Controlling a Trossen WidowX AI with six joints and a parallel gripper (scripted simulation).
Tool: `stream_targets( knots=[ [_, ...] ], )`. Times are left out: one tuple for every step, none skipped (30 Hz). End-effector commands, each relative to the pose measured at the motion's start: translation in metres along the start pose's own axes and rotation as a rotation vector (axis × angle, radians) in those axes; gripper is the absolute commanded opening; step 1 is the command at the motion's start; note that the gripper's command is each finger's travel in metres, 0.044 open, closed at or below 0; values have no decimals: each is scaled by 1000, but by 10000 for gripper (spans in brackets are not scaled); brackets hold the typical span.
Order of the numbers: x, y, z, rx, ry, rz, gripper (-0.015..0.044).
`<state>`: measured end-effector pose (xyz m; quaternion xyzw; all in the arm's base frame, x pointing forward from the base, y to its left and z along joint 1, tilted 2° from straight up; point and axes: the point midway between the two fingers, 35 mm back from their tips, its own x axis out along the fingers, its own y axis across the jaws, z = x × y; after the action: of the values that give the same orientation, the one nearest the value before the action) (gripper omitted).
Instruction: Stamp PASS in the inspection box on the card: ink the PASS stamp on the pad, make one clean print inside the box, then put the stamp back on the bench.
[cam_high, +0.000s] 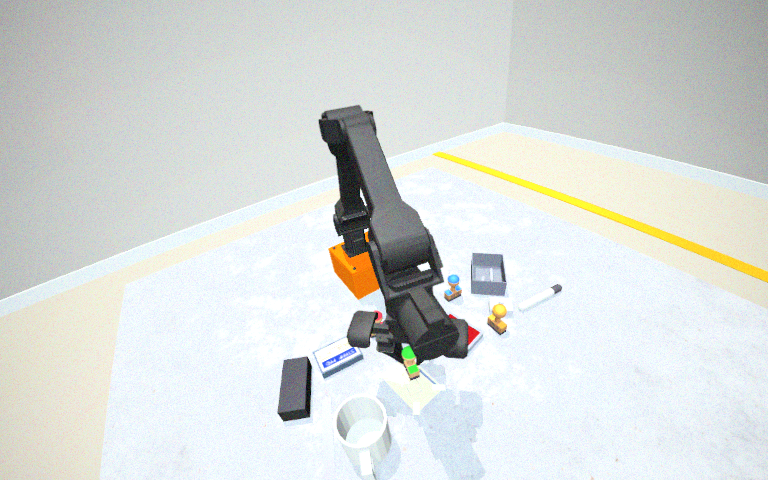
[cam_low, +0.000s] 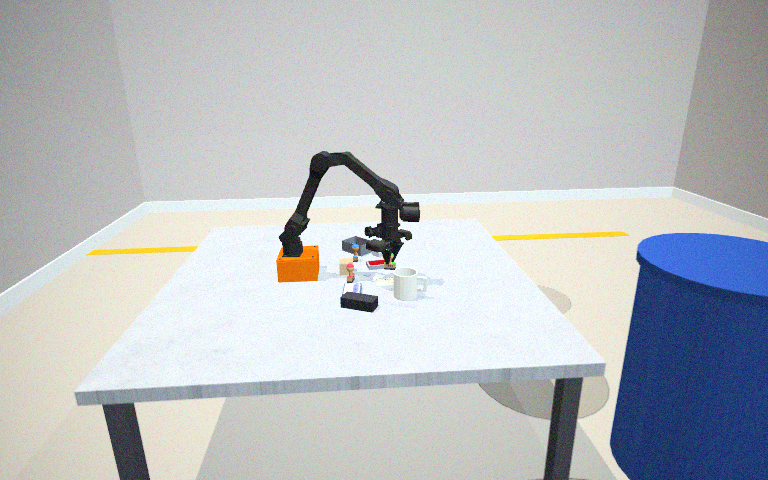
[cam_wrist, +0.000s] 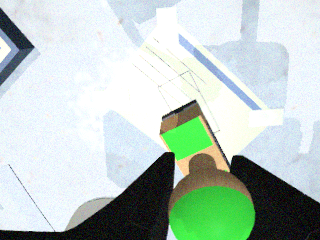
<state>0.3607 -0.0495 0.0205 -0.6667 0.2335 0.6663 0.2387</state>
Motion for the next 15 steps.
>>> stream_targets(
  knots=[
    [3, 0, -1, -3, 3, 2, 0],
    [3, 0, -1, -3, 3, 2, 0],
    [4, 0, -1, -3, 3, 2, 0],
    [5, 0, -1, -3, 3, 2, 0],
    [5, 0, -1, -3, 3, 2, 0],
    [6, 0, -1, -3, 3, 2, 0],
    [7, 0, -1, -3, 3, 2, 0],
    [7, 0, -1, -3, 3, 2, 0],
    [8, 0, -1, -3, 3, 2, 0],
    [9, 0, -1, -3, 3, 2, 0],
    [9, 0, -1, -3, 3, 2, 0],
    [10, 0, -1, -3, 3, 2, 0],
    [11, 0, -1, -3, 3, 2, 0],
    [11, 0, -1, -3, 3, 2, 0],
    [12, 0, -1, -3, 3, 2, 0]
  ],
)
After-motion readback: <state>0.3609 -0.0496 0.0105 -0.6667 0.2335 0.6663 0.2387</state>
